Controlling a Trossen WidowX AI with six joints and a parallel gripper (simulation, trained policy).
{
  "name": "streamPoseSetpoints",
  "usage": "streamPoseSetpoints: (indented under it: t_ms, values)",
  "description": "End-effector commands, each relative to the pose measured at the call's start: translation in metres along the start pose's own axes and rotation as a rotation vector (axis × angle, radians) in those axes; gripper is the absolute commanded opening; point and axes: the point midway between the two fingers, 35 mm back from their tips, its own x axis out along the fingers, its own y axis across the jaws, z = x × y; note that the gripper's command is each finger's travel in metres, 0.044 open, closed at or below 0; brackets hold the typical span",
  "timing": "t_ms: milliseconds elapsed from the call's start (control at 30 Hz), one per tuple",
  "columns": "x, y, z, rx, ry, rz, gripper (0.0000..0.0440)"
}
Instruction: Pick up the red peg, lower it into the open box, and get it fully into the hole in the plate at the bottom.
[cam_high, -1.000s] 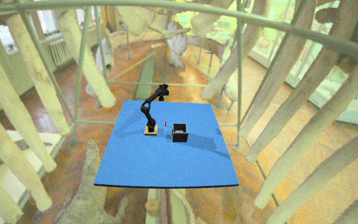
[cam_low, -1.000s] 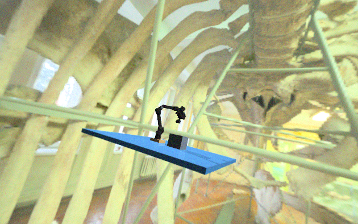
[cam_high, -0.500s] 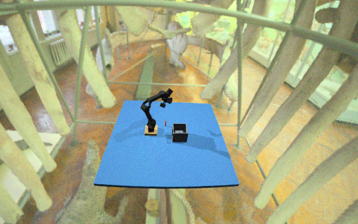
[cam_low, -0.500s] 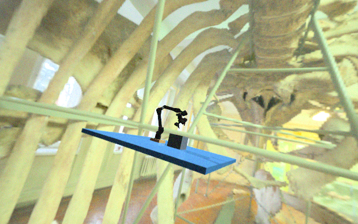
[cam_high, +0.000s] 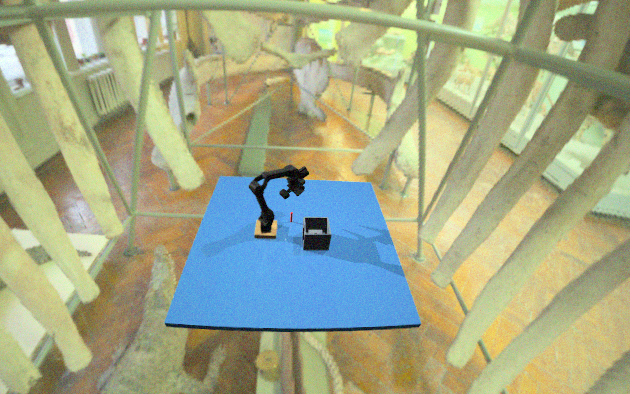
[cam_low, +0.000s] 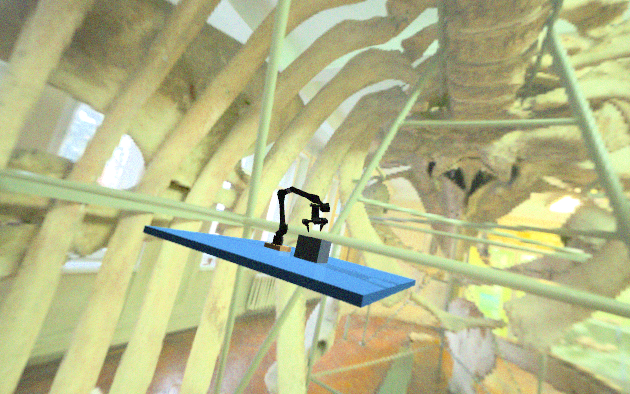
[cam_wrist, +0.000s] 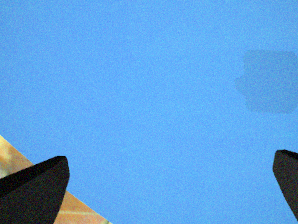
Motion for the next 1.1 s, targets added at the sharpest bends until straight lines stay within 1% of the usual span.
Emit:
streamPoseSetpoints:
  t_ms: [0, 267, 500, 900, 1067]
  values:
    - [0.009, -0.015, 0.011, 0.075, -0.025, -0.074, 0.0440]
    - [0.023, -0.046, 0.027, 0.195, -0.075, -0.213, 0.0440]
    - [0.038, -0.067, 0.039, 0.264, -0.115, -0.296, 0.0440]
    - [0.071, -0.091, 0.065, 0.358, -0.181, -0.328, 0.0439]
    - [0.082, -0.096, 0.074, 0.387, -0.206, -0.324, 0.0424]
